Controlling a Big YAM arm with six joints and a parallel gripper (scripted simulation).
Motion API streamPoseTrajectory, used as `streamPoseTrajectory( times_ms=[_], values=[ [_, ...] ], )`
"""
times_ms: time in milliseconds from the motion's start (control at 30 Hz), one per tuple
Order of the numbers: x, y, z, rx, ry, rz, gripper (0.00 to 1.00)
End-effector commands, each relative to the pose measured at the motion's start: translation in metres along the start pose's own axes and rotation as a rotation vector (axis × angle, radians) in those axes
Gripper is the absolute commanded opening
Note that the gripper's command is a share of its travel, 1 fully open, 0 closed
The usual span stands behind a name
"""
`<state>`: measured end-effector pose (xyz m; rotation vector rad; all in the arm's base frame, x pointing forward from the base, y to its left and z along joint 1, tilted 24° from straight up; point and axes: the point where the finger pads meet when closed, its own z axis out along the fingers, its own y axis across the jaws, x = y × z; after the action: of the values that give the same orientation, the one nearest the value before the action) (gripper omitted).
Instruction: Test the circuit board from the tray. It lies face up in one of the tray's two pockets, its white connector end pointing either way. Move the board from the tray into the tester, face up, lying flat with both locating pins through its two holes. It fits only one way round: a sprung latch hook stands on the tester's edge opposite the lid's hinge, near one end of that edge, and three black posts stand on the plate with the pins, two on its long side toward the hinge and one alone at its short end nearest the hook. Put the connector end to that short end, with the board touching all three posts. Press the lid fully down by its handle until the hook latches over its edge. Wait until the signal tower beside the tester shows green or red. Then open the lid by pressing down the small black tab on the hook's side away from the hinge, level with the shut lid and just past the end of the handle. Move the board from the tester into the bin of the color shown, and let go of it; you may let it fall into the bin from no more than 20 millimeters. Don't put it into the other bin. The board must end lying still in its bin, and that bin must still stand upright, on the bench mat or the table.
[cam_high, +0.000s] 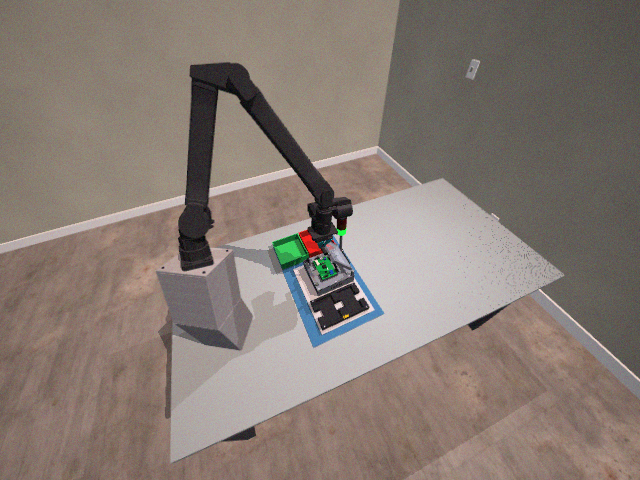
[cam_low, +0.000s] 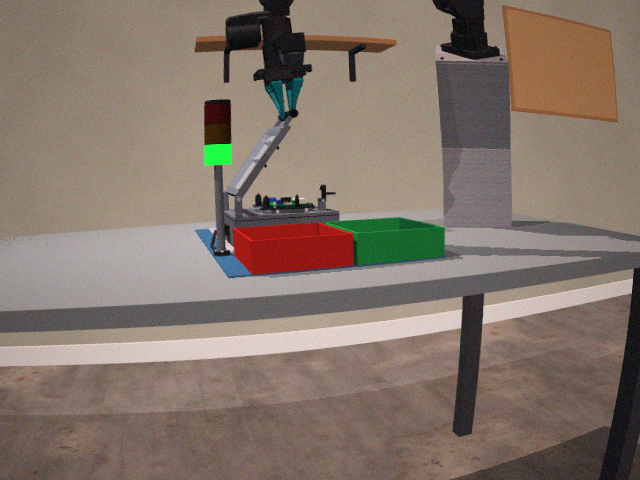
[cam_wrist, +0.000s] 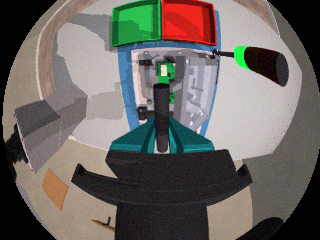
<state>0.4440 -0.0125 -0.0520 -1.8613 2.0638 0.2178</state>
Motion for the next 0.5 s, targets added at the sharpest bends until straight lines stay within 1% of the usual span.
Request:
streamPoseTrajectory(
  times_ms=[0,433,467],
  values=[
    [0.0005,-0.0728,-0.0491,0.177,0.009,-0.017,0.0],
    [0.0005,-0.0728,-0.0491,0.177,0.009,-0.017,0.0],
    [0.0004,-0.0713,-0.0493,0.162,0.008,-0.011,0.0]
  ],
)
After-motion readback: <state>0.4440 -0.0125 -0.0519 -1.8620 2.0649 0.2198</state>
